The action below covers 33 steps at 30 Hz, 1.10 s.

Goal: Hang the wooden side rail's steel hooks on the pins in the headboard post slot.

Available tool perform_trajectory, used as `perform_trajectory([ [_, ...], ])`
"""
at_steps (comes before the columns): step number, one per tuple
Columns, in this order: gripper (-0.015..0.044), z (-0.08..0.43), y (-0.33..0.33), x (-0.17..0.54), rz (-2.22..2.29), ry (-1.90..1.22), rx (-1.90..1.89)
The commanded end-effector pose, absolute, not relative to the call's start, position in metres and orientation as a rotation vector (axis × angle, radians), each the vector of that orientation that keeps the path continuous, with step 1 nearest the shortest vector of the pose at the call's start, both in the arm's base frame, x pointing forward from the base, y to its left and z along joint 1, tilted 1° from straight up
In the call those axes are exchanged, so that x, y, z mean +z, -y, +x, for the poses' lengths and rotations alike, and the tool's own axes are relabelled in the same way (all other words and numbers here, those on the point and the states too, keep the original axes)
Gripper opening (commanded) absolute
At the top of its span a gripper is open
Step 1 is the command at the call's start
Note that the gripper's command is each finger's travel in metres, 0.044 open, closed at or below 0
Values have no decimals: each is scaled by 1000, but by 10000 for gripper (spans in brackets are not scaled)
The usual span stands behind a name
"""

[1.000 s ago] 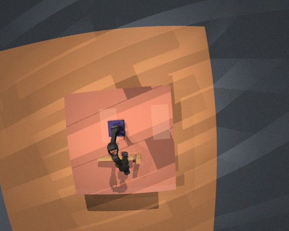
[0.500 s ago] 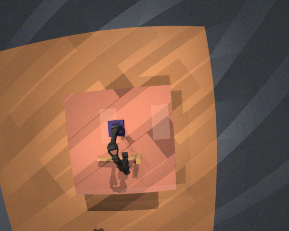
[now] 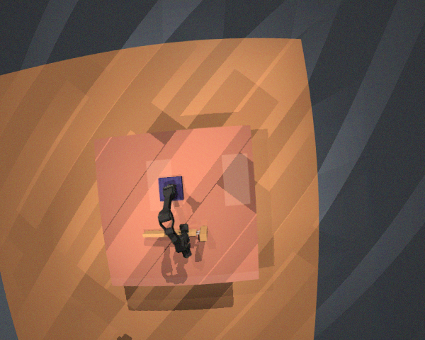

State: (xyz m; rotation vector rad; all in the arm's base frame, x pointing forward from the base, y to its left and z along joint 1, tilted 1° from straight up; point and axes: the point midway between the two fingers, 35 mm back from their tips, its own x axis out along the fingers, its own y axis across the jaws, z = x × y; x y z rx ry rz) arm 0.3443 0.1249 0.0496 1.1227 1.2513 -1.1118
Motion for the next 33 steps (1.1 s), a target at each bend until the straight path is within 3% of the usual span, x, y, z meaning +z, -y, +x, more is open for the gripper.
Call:
perform_trajectory([
  [1, 0, 348, -127, 54, 1131, -1245, -1100],
  [33, 0, 346, -130, 52, 1131, -1245, -1100],
])
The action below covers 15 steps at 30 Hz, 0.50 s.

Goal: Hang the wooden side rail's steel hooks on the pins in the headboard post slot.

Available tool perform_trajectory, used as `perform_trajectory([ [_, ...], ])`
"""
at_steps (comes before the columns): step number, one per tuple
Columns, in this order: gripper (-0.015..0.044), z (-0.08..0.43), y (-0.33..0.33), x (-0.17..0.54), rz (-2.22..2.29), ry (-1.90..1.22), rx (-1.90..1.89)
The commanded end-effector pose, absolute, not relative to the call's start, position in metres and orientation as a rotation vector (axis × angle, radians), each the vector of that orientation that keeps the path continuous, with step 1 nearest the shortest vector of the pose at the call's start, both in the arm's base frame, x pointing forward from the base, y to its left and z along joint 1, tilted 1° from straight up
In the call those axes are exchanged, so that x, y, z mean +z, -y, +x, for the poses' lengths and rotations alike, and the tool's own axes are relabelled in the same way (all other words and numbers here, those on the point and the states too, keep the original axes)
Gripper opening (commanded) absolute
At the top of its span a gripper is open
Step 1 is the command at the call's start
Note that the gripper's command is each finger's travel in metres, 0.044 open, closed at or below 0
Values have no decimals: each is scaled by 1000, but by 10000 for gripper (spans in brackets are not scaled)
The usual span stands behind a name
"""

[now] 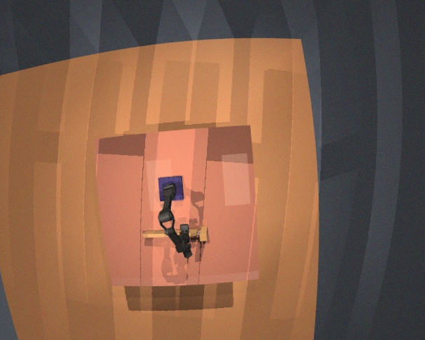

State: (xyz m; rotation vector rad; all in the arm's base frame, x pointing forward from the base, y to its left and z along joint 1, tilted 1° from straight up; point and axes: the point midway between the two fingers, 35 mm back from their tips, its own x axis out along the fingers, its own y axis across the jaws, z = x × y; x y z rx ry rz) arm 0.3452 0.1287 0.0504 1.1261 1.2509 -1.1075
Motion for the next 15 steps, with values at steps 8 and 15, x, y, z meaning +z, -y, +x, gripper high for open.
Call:
perform_trajectory([
  [8, 0, 345, -131, 51, 1131, -1245, -1100],
  [15, 0, 344, -131, 52, 1131, -1246, -1100],
])
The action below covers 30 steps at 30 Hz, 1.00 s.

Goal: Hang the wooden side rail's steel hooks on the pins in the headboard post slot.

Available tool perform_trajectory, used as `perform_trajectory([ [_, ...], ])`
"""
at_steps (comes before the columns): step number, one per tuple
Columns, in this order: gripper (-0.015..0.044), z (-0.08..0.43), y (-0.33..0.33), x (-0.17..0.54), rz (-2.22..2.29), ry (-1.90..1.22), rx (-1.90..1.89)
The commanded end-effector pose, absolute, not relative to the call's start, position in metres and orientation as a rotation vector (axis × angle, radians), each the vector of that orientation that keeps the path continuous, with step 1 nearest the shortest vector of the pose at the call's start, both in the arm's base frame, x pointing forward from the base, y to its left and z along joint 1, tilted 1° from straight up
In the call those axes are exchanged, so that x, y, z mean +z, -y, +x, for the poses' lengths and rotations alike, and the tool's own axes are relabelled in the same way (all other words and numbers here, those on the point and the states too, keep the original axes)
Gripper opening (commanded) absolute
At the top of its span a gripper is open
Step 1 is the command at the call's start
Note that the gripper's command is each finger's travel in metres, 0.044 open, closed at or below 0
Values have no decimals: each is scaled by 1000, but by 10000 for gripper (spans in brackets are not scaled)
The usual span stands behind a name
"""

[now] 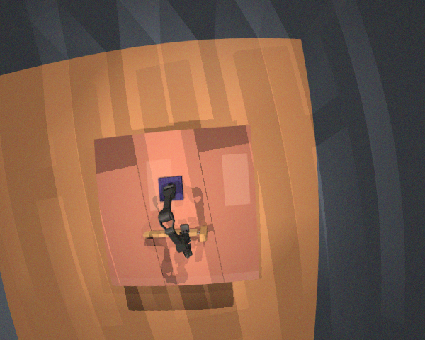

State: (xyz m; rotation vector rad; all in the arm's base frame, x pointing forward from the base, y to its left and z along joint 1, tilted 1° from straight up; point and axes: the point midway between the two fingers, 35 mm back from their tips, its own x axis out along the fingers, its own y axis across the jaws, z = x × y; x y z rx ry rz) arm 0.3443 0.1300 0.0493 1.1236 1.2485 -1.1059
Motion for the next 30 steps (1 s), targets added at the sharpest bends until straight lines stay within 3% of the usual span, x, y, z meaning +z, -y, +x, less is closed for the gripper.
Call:
perform_trajectory([
  [1, 0, 344, -131, 52, 1131, -1246, -1100],
  [30, 0, 346, -134, 53, 1132, -1246, -1100],
])
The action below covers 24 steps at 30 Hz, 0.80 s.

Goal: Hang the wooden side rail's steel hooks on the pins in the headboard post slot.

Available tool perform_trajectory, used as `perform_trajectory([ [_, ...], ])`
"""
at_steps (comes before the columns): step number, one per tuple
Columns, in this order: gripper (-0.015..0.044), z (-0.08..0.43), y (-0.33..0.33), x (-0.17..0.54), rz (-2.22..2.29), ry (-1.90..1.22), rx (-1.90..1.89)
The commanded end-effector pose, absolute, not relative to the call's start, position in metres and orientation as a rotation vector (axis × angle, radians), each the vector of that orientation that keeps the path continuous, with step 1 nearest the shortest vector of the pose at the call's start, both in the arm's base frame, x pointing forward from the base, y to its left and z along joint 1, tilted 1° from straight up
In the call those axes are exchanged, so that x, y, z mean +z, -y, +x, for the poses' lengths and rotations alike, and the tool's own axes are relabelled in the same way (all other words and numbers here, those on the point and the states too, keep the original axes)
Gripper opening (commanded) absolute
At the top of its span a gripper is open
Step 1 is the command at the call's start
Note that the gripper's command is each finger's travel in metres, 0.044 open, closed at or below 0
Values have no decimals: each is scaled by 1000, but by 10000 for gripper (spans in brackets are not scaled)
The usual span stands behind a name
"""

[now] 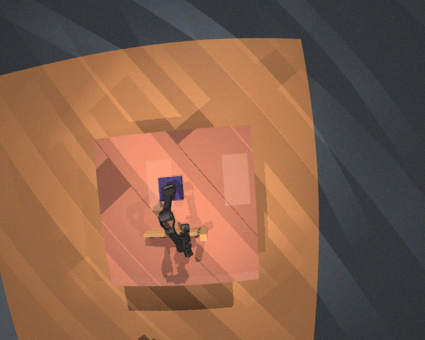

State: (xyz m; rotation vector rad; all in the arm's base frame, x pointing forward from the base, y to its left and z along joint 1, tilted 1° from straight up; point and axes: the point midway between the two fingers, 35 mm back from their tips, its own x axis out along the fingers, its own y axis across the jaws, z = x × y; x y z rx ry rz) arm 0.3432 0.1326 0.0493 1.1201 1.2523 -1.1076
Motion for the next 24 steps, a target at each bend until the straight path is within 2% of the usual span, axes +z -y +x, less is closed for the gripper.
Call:
perform_trajectory([
  [1, 0, 346, -134, 53, 1132, -1246, -1100],
  [24, 0, 346, -137, 54, 1132, -1246, -1100],
])
